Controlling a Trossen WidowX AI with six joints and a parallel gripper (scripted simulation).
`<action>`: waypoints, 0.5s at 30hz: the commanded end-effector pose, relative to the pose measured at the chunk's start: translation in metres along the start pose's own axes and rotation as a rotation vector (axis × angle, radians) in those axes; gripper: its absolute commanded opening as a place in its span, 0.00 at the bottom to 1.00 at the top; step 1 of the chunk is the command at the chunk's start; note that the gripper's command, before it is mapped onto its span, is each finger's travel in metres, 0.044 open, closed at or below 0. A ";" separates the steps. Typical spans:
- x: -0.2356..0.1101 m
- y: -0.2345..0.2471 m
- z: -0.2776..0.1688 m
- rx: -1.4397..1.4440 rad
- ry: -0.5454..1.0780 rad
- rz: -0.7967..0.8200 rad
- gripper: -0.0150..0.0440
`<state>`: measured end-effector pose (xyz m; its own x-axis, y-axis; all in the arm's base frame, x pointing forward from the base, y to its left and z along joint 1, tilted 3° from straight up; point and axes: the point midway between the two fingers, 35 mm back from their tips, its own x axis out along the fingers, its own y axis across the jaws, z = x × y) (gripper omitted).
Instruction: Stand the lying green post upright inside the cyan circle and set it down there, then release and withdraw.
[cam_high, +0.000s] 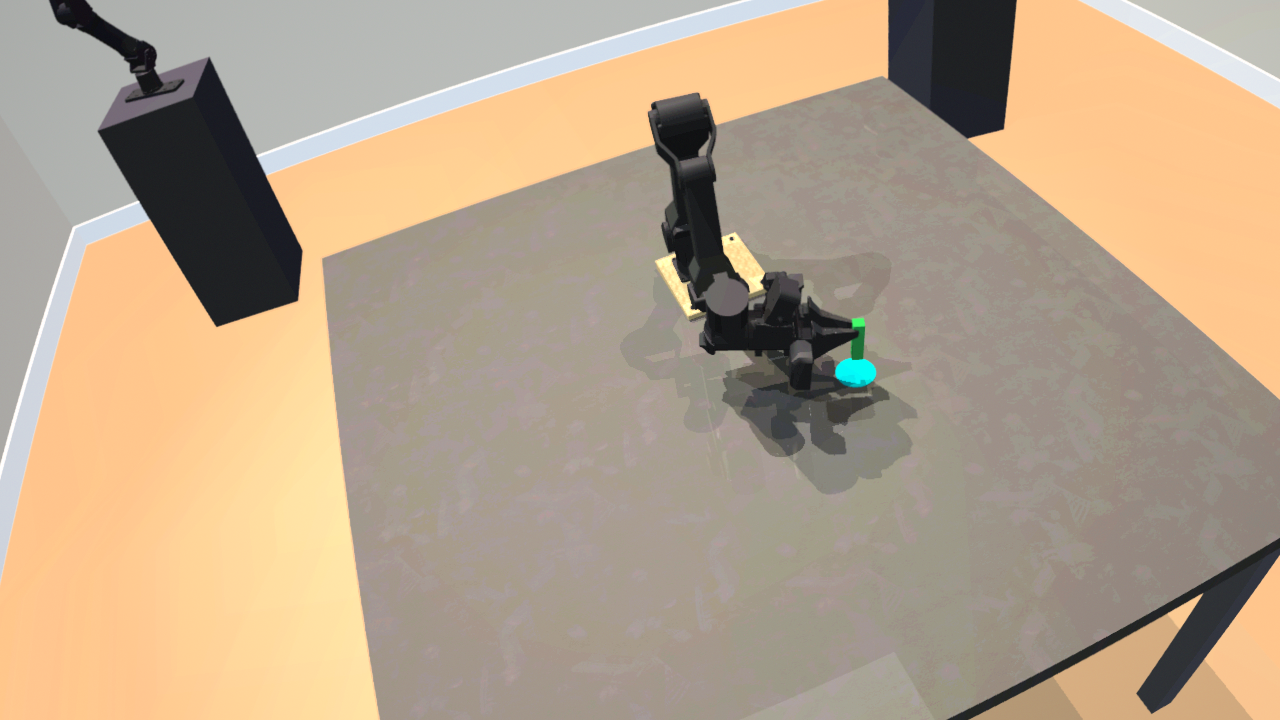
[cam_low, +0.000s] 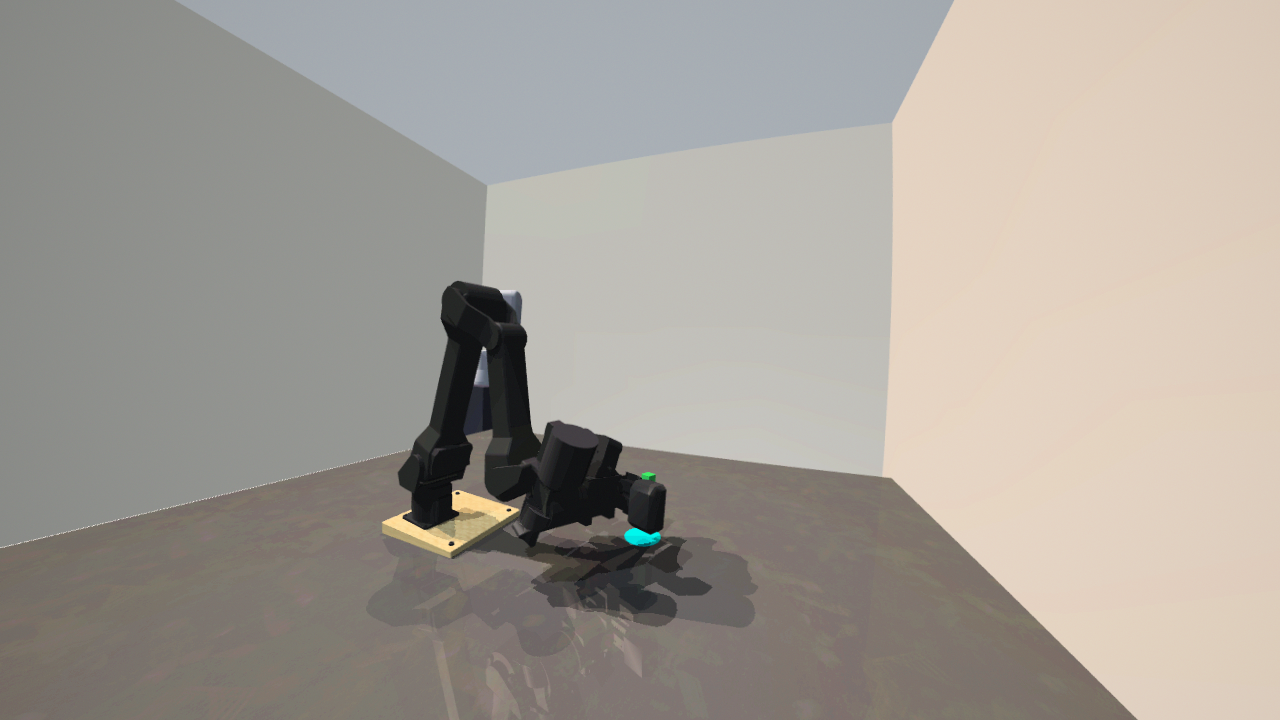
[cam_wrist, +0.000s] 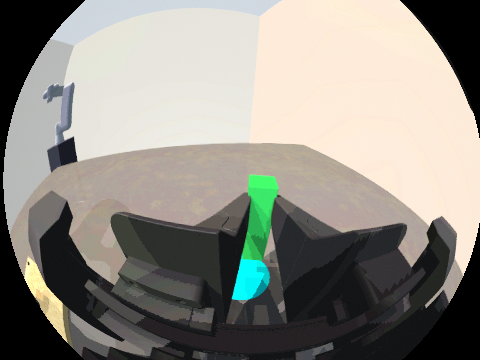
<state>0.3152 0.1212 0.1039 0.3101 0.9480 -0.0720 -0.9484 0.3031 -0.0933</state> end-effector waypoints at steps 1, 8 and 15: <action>0.000 0.005 -0.012 0.015 0.001 0.006 0.29; 0.001 0.007 -0.023 0.013 0.001 0.004 0.29; 0.003 0.008 -0.040 0.008 0.002 0.000 0.29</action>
<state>0.3120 0.1227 0.0683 0.3065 0.9492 -0.0718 -0.9497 0.2998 -0.0909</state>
